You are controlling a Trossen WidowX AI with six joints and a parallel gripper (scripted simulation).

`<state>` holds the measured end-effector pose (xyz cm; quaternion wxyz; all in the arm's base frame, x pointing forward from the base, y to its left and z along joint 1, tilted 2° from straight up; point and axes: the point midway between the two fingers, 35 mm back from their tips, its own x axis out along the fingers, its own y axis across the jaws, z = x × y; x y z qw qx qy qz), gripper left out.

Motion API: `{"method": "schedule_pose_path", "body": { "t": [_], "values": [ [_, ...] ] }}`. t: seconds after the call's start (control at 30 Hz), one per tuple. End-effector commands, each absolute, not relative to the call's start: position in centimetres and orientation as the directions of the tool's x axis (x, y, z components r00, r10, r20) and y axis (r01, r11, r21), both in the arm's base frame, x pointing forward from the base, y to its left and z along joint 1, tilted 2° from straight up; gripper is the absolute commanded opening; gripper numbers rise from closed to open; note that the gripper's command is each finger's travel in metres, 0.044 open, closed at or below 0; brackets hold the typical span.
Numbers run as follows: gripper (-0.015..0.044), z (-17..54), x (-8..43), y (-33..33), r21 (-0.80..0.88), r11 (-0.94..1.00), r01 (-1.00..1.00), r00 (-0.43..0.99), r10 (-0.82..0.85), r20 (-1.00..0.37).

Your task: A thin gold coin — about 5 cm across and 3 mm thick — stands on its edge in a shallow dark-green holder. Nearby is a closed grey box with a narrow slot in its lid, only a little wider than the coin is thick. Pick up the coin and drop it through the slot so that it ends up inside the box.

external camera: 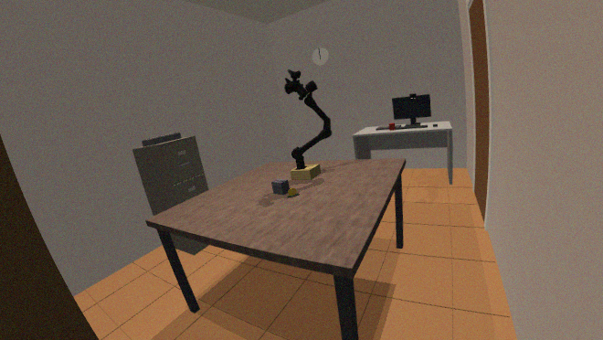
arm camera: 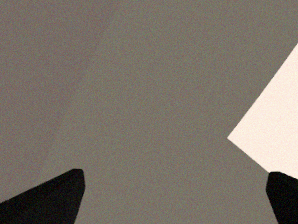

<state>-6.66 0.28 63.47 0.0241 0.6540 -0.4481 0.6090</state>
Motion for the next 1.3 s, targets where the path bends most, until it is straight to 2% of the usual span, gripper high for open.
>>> {"method": "schedule_pose_path", "body": {
  "t": [0.0, 0.1, 0.27, 0.47, 0.6, 0.77, 0.97, 1.17, 1.27],
  "values": [
    [0.0374, 63.5, -6.6, 0.2, -0.516, -0.599, -0.613, -0.141, -0.560, 0.817],
    [0.0295, 63.3, -5.5, -1.8, -0.538, -0.618, -0.574, -0.098, -0.600, 0.794],
    [0.0164, 61.9, -0.9, -8.0, -0.636, -0.643, -0.426, 0.060, -0.722, 0.689],
    [0.0161, 59.3, 5.7, -13.9, -0.810, -0.573, -0.122, 0.276, -0.804, 0.527],
    [0.0161, 56.6, 11.3, -16.9, -0.918, -0.388, 0.079, 0.434, -0.816, 0.382],
    [0.0161, 53.4, 17.3, -18.2, -0.968, -0.134, 0.213, 0.589, -0.772, 0.237],
    [0.0161, 48.7, 24.3, -18.1, -0.936, 0.230, 0.266, 0.731, -0.681, 0.041],
    [0.0161, 42.2, 29.9, -16.1, -0.822, 0.541, 0.177, 0.808, -0.557, -0.193],
    [0.0161, 39.9, 31.6, -15.0, -0.758, 0.636, 0.144, 0.817, -0.508, -0.272]
  ]
}}
